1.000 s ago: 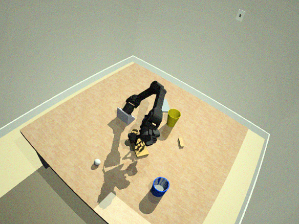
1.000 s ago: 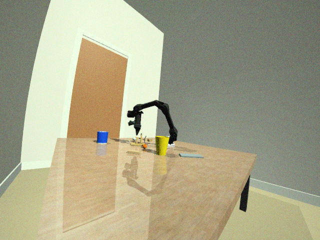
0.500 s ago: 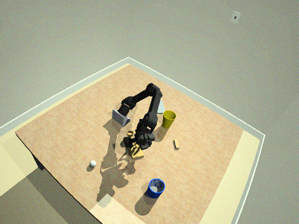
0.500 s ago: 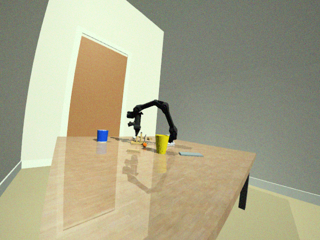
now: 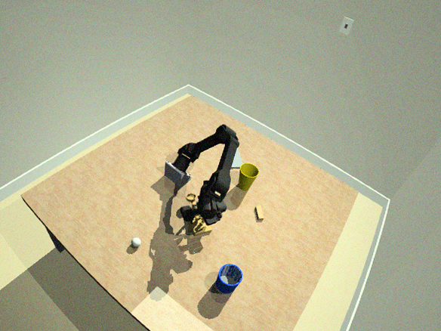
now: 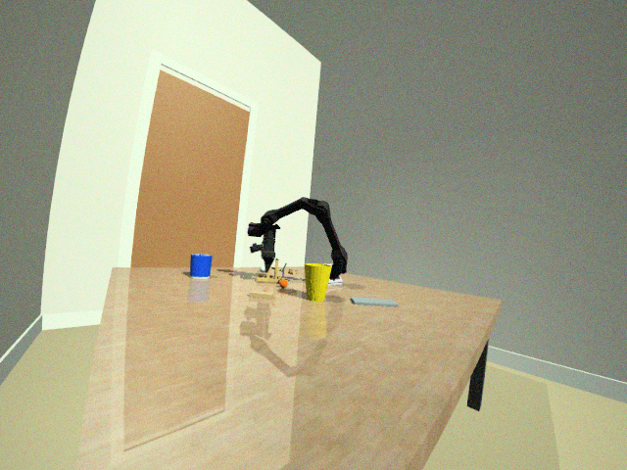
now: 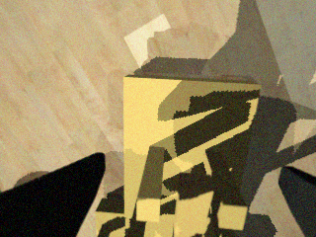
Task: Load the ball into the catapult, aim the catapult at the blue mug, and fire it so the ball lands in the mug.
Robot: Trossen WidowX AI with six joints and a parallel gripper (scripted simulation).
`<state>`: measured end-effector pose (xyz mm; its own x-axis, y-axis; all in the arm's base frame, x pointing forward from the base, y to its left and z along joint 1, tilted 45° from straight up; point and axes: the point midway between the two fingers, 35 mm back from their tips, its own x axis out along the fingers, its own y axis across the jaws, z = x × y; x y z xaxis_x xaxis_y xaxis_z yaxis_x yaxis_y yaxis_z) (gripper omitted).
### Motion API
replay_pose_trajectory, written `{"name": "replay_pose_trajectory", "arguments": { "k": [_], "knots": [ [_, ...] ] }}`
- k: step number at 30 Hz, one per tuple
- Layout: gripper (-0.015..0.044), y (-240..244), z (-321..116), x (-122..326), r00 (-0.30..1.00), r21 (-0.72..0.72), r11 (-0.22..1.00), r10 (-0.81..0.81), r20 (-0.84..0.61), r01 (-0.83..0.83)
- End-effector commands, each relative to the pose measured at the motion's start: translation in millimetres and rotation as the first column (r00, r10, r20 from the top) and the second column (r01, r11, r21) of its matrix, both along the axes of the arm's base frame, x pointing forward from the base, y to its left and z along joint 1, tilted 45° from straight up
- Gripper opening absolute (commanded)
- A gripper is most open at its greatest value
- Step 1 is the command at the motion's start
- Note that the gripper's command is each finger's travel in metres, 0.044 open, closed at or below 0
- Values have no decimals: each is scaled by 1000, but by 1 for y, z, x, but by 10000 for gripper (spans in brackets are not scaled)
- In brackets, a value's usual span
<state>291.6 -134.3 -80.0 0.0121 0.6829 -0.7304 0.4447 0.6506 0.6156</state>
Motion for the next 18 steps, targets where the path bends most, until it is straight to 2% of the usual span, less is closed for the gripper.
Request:
{"name": "replay_pose_trajectory", "arguments": {
  "k": [1, 9, 18],
  "knots": [
    [440, 7, -6, -1, 1000, 6, 1000, -2, -6, 2],
    [440, 12, -11, -1, 1000, 7, 1000, -2, -6, 2],
    [204, 9, -9, -1, 1000, 2, 1000, 2, -2, -2]
  ]
}}
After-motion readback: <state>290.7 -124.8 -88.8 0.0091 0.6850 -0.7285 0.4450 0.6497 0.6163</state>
